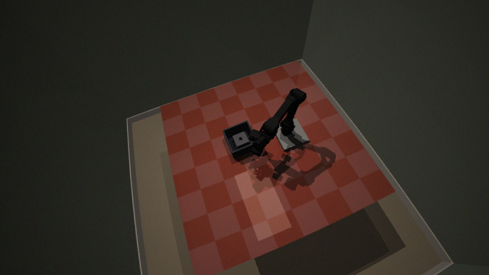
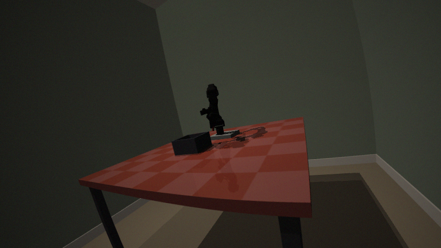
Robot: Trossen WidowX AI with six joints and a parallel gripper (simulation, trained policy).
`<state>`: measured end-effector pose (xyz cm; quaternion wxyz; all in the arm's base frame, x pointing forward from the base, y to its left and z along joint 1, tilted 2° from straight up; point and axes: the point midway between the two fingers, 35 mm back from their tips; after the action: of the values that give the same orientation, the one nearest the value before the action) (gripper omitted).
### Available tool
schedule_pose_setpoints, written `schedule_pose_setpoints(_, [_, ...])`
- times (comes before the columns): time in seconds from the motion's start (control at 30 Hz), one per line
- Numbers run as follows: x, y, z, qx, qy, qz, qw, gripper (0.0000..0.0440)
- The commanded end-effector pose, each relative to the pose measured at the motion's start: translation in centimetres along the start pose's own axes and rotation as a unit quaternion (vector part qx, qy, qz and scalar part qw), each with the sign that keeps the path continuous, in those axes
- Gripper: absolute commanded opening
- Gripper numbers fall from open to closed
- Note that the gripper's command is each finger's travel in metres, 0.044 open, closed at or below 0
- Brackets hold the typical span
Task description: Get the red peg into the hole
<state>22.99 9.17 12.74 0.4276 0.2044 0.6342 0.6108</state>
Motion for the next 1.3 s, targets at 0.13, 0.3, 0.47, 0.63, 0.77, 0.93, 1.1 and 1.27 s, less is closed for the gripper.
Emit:
schedule_pose_setpoints(0.13, [-3.4, 0.1, 0.4, 0.003, -0.032, -0.025, 0.999, 0.0000])
schedule_pose_setpoints(0.3, [-5.7, -0.5, 0.5, 0.009, -0.049, -0.039, 0.998, 0.0000])
schedule_pose_setpoints(0.47, [-7.9, -1.4, 0.5, 0.016, -0.059, -0.049, 0.997, 0.0000])
schedule_pose_setpoints(0.63, [-10.0, -2.5, 0.5, 0.024, -0.061, -0.052, 0.996, 0.0000])
schedule_pose_setpoints(0.77, [-11.4, -3.6, 0.5, 0.029, -0.057, -0.050, 0.997, 0.0000])
schedule_pose_setpoints(0.93, [-12.8, -4.9, 0.4, 0.034, -0.046, -0.041, 0.998, 0.0000])
schedule_pose_setpoints(1.1, [-13.8, -6.5, 0.4, 0.036, -0.031, -0.030, 0.998, 0.0000])
schedule_pose_setpoints(1.27, [-14.0, -8.2, 0.2, 0.039, -0.011, -0.012, 0.999, 0.0011])
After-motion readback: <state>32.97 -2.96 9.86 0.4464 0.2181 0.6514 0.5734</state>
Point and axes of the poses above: the point midway between the two fingers, 35 mm back from their tips, its own y axis back along the fingers, its own z axis across the jaws, x = y × z, and after that the axes turned 7 degrees about -y, right-handed
